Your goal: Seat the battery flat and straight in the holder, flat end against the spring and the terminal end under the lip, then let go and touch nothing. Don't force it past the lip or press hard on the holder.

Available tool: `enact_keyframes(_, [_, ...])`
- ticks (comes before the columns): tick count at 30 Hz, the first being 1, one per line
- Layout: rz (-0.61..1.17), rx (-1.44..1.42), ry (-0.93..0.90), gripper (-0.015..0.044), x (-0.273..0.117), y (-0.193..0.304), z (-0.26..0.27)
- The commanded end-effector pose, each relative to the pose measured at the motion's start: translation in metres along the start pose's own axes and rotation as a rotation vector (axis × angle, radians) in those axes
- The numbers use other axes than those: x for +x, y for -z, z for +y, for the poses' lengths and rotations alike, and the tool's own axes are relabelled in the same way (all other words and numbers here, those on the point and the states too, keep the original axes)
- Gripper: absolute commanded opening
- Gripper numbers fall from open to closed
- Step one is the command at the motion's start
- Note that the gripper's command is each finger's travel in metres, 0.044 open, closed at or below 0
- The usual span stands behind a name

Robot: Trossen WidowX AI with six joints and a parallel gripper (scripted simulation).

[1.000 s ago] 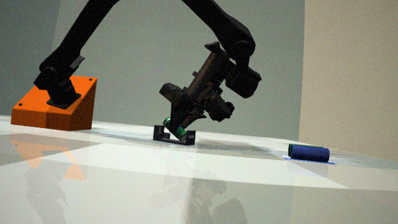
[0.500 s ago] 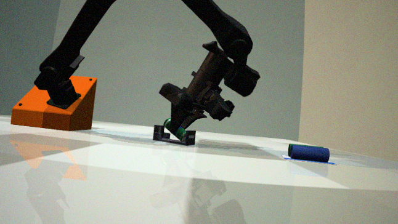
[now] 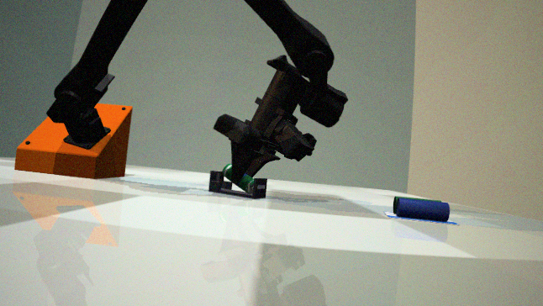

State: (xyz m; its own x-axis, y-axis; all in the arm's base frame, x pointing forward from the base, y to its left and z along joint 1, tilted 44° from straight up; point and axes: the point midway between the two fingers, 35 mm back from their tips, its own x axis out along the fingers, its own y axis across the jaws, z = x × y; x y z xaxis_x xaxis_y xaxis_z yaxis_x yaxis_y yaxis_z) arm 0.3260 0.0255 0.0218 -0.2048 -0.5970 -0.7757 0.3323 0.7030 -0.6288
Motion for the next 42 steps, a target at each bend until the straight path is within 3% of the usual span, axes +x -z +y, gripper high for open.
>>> enact_keyframes(1, [-0.049,0.007,-0.005,0.0087,0.0008,-0.0056,0.0016])
enact_keyframes(42, [-0.272,0.017,-0.007,0.0087,0.0071,0.0009,0.0021])
